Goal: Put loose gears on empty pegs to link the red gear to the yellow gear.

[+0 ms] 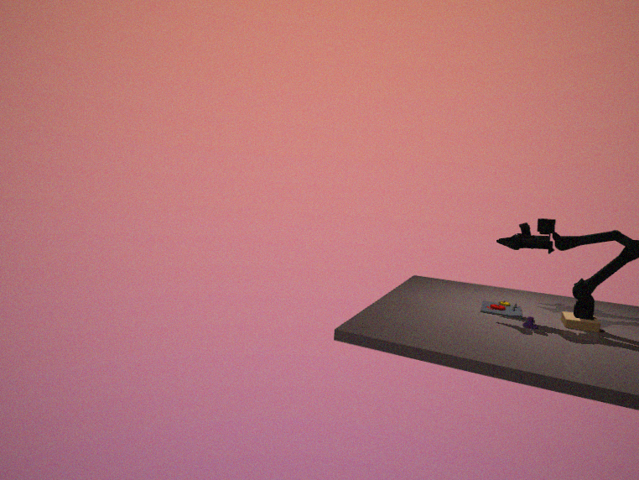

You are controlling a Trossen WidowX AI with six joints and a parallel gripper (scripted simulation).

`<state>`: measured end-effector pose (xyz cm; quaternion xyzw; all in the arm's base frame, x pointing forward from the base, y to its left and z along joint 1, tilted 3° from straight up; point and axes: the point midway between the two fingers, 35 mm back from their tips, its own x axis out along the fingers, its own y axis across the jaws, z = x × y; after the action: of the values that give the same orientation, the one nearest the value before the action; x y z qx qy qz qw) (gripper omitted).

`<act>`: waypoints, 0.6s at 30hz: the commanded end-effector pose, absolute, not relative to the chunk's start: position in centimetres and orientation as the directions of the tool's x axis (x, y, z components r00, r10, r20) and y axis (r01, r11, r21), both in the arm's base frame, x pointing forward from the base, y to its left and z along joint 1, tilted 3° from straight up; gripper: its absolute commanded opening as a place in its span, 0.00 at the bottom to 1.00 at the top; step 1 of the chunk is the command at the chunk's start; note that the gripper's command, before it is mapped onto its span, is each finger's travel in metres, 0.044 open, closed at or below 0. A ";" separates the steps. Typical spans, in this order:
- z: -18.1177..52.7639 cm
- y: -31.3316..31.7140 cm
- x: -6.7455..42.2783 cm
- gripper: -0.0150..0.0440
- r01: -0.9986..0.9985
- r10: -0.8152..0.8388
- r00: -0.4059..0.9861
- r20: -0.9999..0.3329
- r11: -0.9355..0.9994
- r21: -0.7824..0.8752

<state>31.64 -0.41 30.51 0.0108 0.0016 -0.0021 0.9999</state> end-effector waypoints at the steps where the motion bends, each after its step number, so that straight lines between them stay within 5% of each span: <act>1: 30.4 -0.3 31.7 0.98 0.001 -0.001 1.000 -0.008 1.000 0.020; 9: 23.1 6.4 32.8 1.00 -0.216 0.186 0.911 -0.368 0.976 -0.040; 18: 12.9 14.7 27.4 1.00 -0.494 0.260 0.473 -0.842 0.870 -0.008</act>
<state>30.19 11.97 16.04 -0.0819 0.3662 0.1840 0.9085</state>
